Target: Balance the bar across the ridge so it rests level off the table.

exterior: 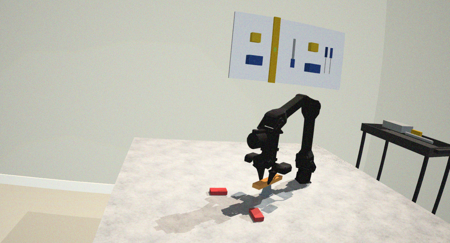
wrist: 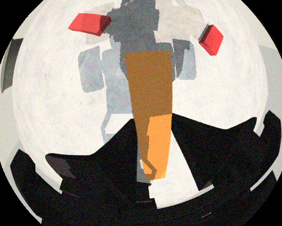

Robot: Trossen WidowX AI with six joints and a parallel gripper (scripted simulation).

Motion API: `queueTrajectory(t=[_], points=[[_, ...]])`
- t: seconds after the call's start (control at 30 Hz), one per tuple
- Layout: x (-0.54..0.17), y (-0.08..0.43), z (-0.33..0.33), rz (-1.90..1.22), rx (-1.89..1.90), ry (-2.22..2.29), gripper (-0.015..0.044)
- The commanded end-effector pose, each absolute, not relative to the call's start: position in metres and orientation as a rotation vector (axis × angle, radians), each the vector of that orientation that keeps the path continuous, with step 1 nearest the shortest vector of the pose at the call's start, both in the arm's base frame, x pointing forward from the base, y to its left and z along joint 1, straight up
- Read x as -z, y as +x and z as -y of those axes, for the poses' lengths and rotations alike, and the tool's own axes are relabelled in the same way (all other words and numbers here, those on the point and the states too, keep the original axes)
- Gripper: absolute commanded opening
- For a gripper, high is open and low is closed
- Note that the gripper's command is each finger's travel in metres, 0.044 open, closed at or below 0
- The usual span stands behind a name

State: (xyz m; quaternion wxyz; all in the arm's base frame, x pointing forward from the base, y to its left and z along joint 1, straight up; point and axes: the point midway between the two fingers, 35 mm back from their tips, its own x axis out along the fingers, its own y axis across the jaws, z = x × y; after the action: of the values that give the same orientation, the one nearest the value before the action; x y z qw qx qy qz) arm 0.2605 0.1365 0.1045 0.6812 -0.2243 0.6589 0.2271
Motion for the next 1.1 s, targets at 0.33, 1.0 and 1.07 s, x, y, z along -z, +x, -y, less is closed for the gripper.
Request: queueTrajectory(t=[0.33, 1.0, 1.07], points=[[-0.1016, 0.2601, -0.1364, -1.481, -0.511, -0.503, 0.0000], [-0.0999, 0.2602, -0.1365, -1.481, -0.511, -0.503, 0.0000], [-0.0997, 0.2602, -0.1365, -1.481, -0.511, -0.503, 0.0000]])
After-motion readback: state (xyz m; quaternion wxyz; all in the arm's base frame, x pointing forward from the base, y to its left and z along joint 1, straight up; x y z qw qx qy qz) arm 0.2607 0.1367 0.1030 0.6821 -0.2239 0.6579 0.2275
